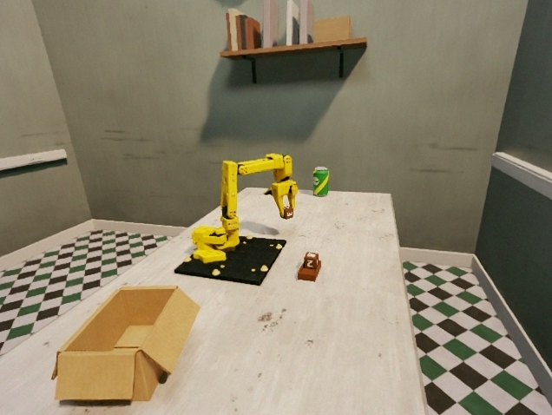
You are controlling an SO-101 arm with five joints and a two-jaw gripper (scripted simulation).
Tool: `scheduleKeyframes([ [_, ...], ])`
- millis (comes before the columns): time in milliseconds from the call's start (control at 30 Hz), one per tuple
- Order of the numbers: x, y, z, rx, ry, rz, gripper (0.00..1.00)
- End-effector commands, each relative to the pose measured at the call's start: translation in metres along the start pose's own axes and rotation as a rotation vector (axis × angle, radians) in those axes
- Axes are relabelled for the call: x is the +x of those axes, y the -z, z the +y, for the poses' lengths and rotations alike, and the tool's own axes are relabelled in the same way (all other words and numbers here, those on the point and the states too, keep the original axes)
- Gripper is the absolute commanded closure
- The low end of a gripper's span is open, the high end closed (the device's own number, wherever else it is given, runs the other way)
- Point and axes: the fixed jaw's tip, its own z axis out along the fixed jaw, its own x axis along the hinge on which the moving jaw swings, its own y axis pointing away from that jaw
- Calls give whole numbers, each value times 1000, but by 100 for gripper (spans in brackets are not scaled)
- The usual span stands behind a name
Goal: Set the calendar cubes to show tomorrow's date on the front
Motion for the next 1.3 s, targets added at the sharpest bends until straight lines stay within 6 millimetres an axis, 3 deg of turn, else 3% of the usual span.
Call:
scheduleKeyframes([
  [0,-15,3,0,23,71,1,100],
  [433,-19,1,0,23,90,1,100],
  [1267,-19,-24,-1,23,90,1,100],
])
